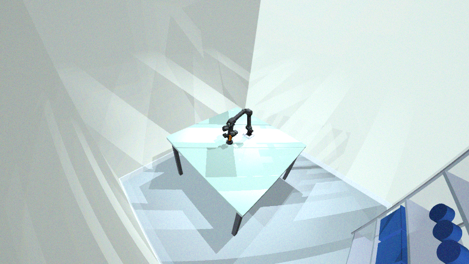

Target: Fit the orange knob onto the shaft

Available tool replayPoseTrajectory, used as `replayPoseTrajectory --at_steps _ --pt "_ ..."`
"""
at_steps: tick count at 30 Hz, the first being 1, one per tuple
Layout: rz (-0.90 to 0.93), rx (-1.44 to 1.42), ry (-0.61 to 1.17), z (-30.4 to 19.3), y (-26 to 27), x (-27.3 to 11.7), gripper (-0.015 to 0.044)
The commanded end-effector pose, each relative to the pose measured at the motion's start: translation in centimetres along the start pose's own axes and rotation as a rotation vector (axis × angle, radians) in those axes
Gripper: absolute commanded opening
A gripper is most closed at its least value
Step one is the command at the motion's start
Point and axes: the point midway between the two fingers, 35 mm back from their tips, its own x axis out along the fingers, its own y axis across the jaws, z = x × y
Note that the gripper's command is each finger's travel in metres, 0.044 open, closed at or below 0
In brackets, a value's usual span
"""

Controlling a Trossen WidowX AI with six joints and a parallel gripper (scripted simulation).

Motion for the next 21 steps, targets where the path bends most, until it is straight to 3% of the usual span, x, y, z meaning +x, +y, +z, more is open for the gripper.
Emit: replayPoseTrajectory --at_steps 1,16,21 --pt "-0.001 0.0 0.0 0.01 -0.01 -0.05 0.0052" --pt "-0.001 0.0 0.0 0.01 -0.01 -0.05 0.044" --pt "-0.001 0.0 0.0 0.01 -0.01 -0.05 0.044"
